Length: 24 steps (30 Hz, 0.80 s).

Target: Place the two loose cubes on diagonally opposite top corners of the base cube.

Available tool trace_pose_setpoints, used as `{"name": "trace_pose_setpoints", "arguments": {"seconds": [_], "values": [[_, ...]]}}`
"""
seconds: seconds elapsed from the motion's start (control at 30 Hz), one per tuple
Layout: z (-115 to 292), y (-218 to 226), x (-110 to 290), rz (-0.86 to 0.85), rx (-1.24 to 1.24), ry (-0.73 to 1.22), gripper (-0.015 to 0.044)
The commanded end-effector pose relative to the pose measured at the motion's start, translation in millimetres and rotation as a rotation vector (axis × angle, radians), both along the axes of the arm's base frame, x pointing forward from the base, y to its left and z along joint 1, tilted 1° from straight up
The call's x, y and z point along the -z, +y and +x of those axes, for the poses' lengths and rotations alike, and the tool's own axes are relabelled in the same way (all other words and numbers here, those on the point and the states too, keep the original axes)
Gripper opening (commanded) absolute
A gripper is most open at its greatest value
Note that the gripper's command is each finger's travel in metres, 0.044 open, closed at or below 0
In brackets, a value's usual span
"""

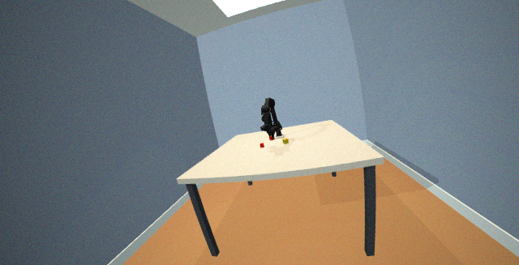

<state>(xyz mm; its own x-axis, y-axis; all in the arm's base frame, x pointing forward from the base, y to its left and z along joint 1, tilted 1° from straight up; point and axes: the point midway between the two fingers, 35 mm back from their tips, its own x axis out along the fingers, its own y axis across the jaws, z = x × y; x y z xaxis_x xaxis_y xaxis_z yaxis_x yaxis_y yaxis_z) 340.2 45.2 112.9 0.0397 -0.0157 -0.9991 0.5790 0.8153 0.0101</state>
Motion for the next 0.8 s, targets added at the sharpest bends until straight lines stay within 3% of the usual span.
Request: {"name": "trace_pose_setpoints", "arguments": {"seconds": [0.0, 0.4, 0.77], "values": [[-0.9, 0.9, -15.0, 0.002, 0.007, -0.004, 0.0105], [-7.2, 2.3, -45.3, 0.000, 0.009, 0.004, 0.0105], [-17.9, 21.0, -37.5, -0.013, -0.405, 0.008, 0.0105]]}}
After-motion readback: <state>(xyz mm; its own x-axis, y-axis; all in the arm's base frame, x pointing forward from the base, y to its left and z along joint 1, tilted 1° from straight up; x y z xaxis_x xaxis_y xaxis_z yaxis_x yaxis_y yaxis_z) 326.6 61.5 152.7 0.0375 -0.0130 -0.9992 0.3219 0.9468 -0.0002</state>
